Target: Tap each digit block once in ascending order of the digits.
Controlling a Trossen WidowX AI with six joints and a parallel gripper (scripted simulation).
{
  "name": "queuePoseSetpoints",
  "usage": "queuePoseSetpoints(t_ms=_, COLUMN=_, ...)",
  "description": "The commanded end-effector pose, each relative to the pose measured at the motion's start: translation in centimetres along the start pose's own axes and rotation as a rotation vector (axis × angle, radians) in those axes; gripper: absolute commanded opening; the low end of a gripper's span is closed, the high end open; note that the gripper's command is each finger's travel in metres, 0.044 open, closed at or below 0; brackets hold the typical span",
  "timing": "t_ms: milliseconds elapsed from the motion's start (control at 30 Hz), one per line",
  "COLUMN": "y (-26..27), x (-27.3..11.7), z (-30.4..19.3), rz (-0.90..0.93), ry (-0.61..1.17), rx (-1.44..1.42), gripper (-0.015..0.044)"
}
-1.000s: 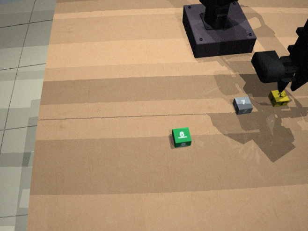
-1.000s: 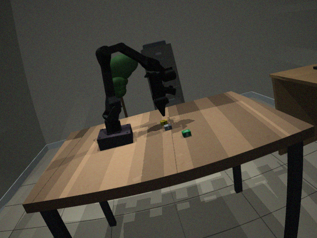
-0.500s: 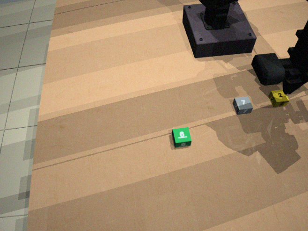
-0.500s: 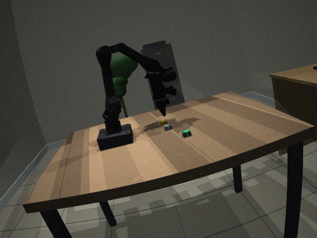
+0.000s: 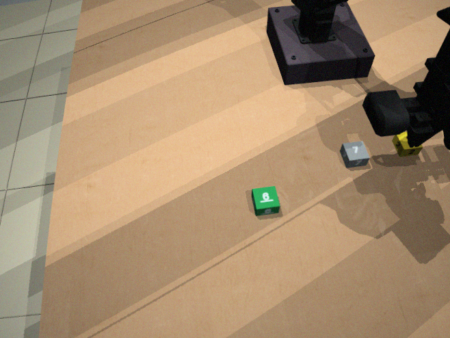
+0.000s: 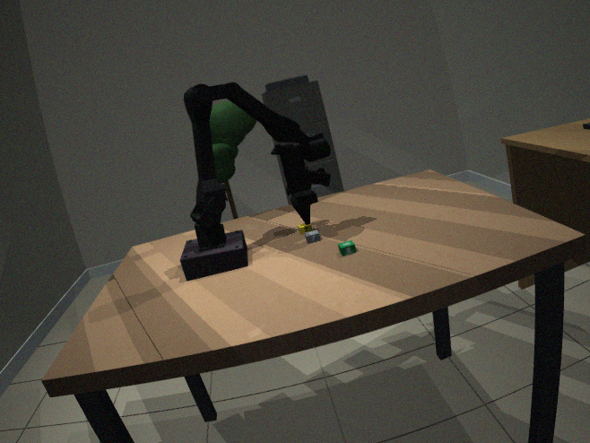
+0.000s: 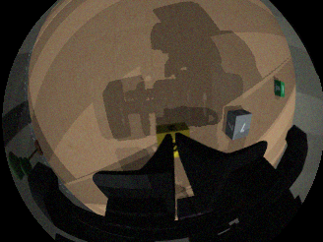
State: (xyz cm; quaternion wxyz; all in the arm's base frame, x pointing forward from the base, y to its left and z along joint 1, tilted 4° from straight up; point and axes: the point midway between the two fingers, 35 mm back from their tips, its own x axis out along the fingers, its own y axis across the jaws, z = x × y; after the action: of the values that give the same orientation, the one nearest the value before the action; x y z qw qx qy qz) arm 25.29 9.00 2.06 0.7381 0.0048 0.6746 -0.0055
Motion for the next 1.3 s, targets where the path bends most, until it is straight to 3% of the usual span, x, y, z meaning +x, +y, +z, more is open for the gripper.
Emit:
queuePoseSetpoints(t_ms=0, y=-0.1, x=0.4, z=0.0, rz=-0.006, ry=0.004, rx=-0.004, gripper=0.002)
queuePoseSetpoints(t_ms=367, y=-0.1, x=-2.9, z=0.0, rz=-0.006, ry=0.004, rx=-0.004, gripper=0.002)
queuePoseSetpoints(t_ms=567, y=0.0, x=-10.4, z=0.1, rz=-0.006, ry=0.004, rx=-0.004, gripper=0.002)
queuePoseSetpoints(t_ms=767, y=-0.6, x=-10.7, z=0.6, rz=-0.006, ry=0.004, rx=-0.004, gripper=0.002)
queuePoseSetpoints(t_ms=1033, y=-10.1, x=-11.0, z=5.4, rz=-0.016, ry=0.003, rx=-0.005, gripper=0.002)
queuePoseSetpoints(t_ms=1267, y=-20.7, x=-11.2, z=6.4, rz=-0.028, ry=-0.001, rx=-0.006, gripper=0.002)
